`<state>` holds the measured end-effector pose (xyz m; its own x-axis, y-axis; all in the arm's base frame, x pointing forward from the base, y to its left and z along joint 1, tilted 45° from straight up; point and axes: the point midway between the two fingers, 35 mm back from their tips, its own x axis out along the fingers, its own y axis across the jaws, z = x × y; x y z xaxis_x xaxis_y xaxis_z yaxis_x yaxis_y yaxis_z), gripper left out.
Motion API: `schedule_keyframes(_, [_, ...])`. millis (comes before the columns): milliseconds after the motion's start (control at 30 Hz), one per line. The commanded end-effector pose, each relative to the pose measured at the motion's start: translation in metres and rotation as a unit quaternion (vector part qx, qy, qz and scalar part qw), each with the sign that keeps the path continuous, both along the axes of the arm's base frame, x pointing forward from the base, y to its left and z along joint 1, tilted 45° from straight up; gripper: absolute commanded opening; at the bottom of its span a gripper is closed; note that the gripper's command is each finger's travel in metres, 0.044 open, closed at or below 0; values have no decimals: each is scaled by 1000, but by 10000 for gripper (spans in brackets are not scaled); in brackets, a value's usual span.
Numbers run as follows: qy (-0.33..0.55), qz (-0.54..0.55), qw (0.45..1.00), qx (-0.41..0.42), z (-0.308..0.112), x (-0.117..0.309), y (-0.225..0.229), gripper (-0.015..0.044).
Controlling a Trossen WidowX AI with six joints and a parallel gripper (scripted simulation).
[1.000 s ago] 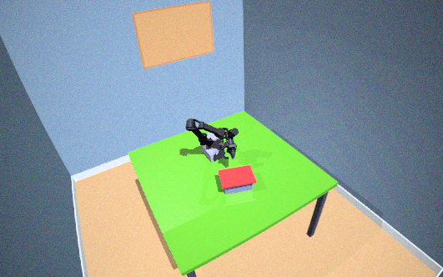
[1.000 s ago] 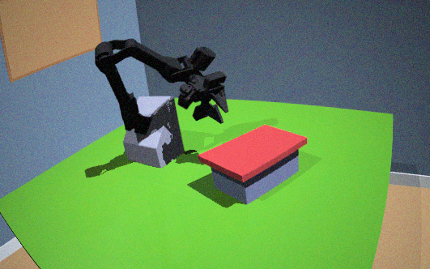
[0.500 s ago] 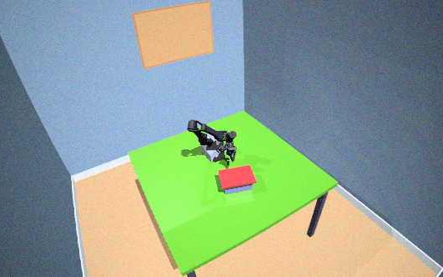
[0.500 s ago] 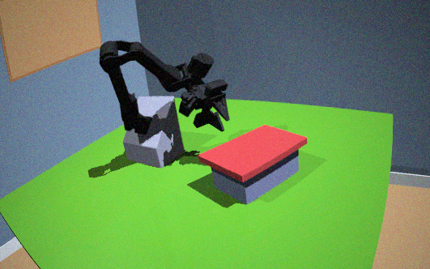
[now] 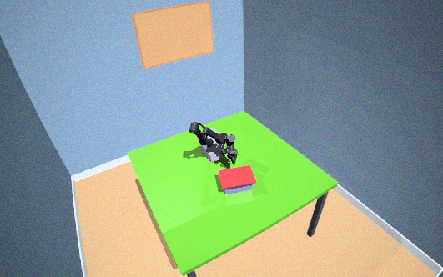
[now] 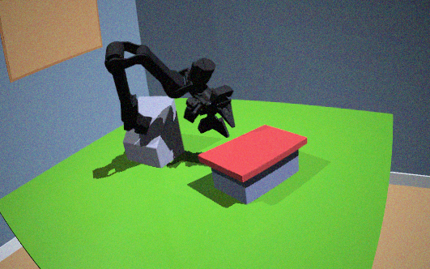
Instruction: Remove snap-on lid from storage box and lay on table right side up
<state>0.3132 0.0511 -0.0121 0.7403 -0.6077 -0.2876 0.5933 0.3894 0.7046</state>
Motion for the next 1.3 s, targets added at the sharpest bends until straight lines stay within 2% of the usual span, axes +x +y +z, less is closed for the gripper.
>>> schedule_keyframes(0, [2, 1, 1000, -1, -2, 6, -4, 235])
schedule_keyframes(767, [-7, 4, 1000, -9, -6, 29, -28, 235])
schedule_keyframes(867, [-7, 4, 1000, -9, -6, 29, -28, 156])
schedule_keyframes(1200, [-7, 4, 1000, -9, -6, 29, -28, 90])
schedule_keyframes(1267, [-7, 4, 1000, -9, -6, 29, -28, 37])
